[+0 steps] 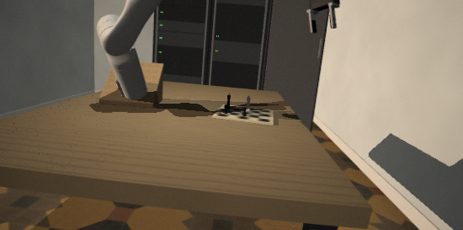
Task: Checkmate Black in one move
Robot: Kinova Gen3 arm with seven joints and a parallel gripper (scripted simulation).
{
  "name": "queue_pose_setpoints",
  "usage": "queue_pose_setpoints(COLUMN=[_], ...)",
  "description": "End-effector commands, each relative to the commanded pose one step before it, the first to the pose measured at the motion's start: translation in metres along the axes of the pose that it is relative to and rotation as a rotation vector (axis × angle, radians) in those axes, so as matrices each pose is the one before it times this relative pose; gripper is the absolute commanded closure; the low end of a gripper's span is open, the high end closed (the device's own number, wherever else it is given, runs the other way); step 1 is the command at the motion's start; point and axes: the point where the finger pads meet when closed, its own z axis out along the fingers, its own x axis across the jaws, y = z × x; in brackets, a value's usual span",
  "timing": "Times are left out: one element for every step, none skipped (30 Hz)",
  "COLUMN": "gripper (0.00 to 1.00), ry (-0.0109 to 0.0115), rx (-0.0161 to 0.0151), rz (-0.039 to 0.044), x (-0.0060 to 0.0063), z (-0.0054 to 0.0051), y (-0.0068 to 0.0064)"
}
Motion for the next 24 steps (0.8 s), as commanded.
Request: queue_pose_setpoints(gripper=[0.00,0.00,0.00,0.00,0.00,0.00,0.00,0.00,0.00,0.00,0.00,0.00,0.00,0.00,0.00,0.00,0.00,0.00,0.00,0.00,0.00,0.00,0.00,0.00], ry=[-0.00109,0.00000,0.00012,0.00082,0.00216,0.00408,0.00228,0.00318,0.00444,0.00576,0.00762,0.00923,0.01094,0.01272,0.01457,0.01647,0.01840,0.00000,0.00000,0.02034,0.02228,0.02419,0.02605,0.02784], rx=[-0.00205,0.00000,-0.00006,-0.00039,-0.00101,-0.00190,-0.00175,-0.00043,0.00018,0.00042,-0.00043,-0.00048,-0.00049,-0.00046,-0.00039,-0.00026,-0.00007,0.00000,0.00000,0.00018,0.00051,0.00092,0.00140,0.00196], rz=[0.00027,0.00000,0.00015,0.00103,0.00271,0.00514,0.00416,0.00469,0.00547,0.00690,0.00787,0.00959,0.01147,0.01350,0.01566,0.01797,0.02042,0.00000,0.00000,0.02302,0.02575,0.02861,0.03160,0.03471], x=[-0.00019,0.00000,0.00003,0.00019,0.00049,0.00094,-0.00014,0.00007,0.00045,0.00065,0.00114,0.00138,0.00162,0.00187,0.00212,0.00236,0.00258,0.00000,0.00000,0.00278,0.00296,0.00310,0.00319,0.00323], z=[-0.00111,0.00000,0.00004,0.00029,0.00076,0.00142,0.00157,0.00134,0.00216,0.00285,0.00332,0.00398,0.00466,0.00535,0.00604,0.00671,0.00736,0.00000,0.00000,0.00798,0.00855,0.00907,0.00953,0.00992], y=[0.00024,0.00000,0.00001,0.00005,0.00012,0.00022,-0.00023,-0.00096,-0.00095,-0.00116,-0.00105,-0.00130,-0.00158,-0.00189,-0.00223,-0.00261,-0.00303,0.00000,0.00000,-0.00347,-0.00395,-0.00445,-0.00497,-0.00550])
